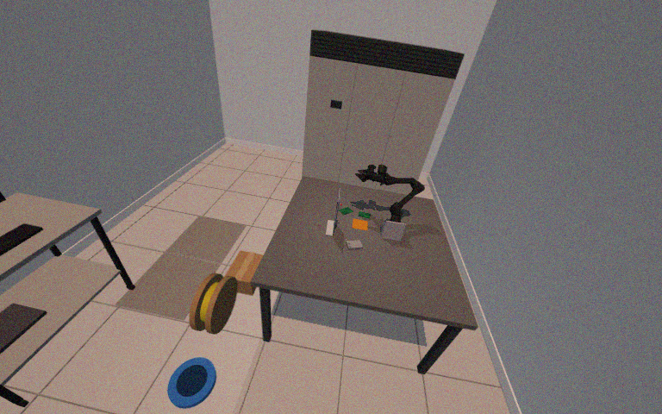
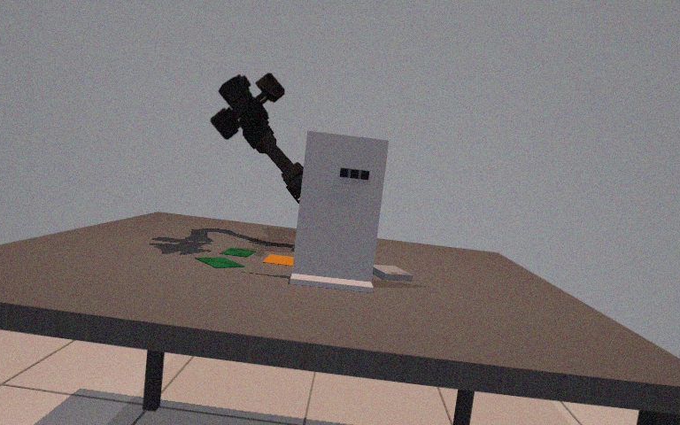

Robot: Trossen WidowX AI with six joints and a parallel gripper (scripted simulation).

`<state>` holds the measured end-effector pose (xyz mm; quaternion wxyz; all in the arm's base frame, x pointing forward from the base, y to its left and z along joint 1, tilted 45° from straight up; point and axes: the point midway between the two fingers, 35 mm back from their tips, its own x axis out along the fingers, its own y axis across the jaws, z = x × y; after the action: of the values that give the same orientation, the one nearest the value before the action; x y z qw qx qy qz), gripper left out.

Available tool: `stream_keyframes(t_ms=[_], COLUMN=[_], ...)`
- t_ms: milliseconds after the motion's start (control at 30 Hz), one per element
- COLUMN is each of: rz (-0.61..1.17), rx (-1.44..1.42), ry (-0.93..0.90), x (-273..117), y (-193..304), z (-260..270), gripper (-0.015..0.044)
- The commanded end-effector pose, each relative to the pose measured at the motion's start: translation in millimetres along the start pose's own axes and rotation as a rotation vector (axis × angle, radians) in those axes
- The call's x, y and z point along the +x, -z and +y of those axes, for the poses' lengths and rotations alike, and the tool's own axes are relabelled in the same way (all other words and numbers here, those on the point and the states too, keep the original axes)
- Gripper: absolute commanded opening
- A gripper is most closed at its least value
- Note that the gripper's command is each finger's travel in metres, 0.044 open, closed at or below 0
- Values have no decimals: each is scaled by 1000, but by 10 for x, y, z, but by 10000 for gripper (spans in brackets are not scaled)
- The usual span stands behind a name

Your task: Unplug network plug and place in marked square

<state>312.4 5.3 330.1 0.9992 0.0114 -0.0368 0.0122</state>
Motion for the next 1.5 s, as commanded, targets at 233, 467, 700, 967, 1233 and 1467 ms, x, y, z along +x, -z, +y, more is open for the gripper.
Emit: stream_keyframes(t_ms=[233,467,700,967,1233,1467], rz=[31,66,101,142,181,215], rx=[101,207,309,422,531,622], ry=[-5,-6,-4,3,14,28], x=[190,313,354,304,168,-8], y=[362,765,1166,1599,1985,2271], z=[84,192,304,424,524,586], gripper=[190,156,156,156,156,156])
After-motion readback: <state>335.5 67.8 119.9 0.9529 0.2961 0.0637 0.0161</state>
